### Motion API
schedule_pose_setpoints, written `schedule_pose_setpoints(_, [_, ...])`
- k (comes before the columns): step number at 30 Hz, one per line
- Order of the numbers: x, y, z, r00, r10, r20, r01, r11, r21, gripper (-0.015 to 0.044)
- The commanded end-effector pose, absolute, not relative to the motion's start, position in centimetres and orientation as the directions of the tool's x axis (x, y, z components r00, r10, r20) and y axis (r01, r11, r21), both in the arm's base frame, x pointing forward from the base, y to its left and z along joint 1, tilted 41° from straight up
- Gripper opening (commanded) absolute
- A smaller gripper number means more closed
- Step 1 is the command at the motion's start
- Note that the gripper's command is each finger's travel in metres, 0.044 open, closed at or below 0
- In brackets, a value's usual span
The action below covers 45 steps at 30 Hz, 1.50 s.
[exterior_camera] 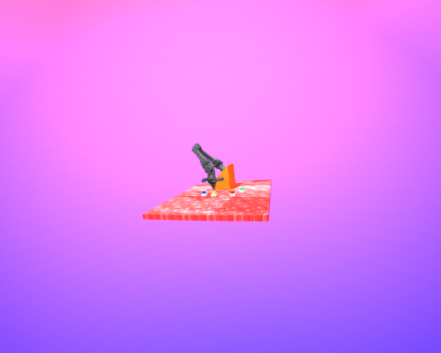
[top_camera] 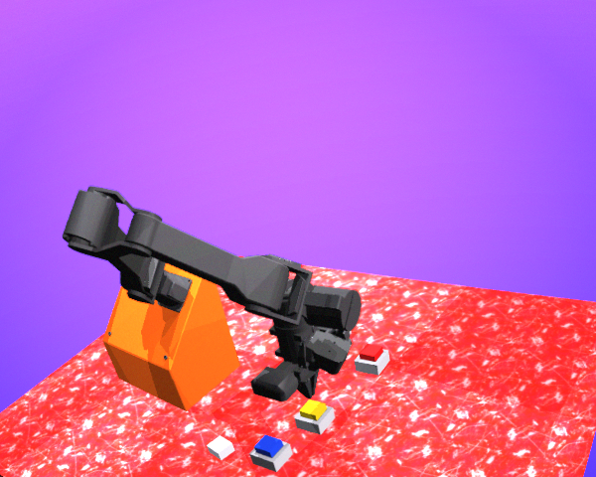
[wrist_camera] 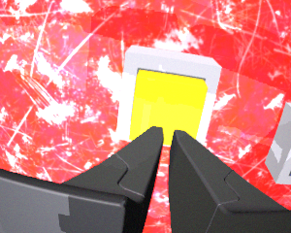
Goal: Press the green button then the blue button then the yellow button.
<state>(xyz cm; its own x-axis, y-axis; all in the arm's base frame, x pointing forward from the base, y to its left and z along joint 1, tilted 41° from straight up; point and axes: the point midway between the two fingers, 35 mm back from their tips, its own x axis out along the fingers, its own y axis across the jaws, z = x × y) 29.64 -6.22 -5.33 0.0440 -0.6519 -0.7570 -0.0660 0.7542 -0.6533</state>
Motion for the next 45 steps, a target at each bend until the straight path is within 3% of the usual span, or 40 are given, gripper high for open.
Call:
schedule_pose_setpoints(1, [29.7,-6.6,-5.8,0.046,-0.656,-0.754,-0.073,0.750,-0.657,0.0020])
schedule_pose_setpoints(35, [29.7,-8.4,-7.8,0.046,-0.657,-0.753,-0.073,0.749,-0.658,0.0020])
schedule_pose_setpoints(43, [29.6,-6.1,-5.2,0.046,-0.656,-0.754,-0.073,0.750,-0.657,0.0020])
schedule_pose_setpoints(45, [29.8,-5.1,-5.6,0.050,-0.649,-0.759,-0.074,0.756,-0.650,0.0072])
